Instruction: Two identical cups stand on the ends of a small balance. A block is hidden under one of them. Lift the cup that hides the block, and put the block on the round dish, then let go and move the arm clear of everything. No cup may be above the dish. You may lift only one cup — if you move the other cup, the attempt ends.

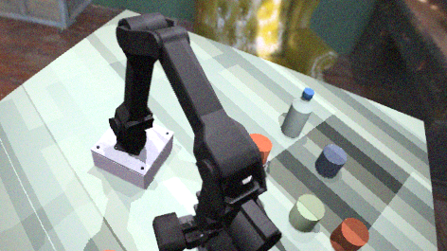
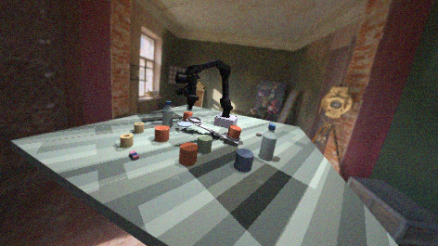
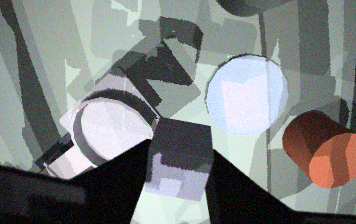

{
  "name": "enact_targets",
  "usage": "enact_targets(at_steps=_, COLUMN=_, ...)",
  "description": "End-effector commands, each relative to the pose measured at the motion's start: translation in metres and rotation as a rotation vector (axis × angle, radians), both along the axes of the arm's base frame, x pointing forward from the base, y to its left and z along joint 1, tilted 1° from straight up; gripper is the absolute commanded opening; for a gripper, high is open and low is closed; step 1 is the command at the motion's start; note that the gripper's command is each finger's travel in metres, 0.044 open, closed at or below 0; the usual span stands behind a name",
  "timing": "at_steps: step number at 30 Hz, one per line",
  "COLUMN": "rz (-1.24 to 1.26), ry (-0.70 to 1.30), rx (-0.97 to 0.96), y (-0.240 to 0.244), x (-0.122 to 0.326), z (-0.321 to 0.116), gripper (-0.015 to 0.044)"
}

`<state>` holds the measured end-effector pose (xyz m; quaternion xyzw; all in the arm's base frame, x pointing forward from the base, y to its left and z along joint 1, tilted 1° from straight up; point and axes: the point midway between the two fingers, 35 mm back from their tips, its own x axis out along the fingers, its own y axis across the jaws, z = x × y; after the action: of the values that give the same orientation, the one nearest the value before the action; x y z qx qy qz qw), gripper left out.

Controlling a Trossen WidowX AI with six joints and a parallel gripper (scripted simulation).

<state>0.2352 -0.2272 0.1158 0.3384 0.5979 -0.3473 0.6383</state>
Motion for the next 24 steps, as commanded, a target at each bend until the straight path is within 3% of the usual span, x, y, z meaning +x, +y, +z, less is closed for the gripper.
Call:
enact_targets(at_steps=1, rz=0.004, ry=0.007, rx=0.005, y=-0.01, x=-0.01, z=-0.012, gripper=0.0)
enact_targets(at_steps=17, rz=-0.013, ry=0.014, rx=0.009, y=-0.052, x=-0.06, z=-0.061, gripper=0.0)
enact_targets(at_steps=24, rz=-0.014, ry=0.014, rx=0.01, y=-0.055, x=-0.062, z=-0.077, gripper=0.0)
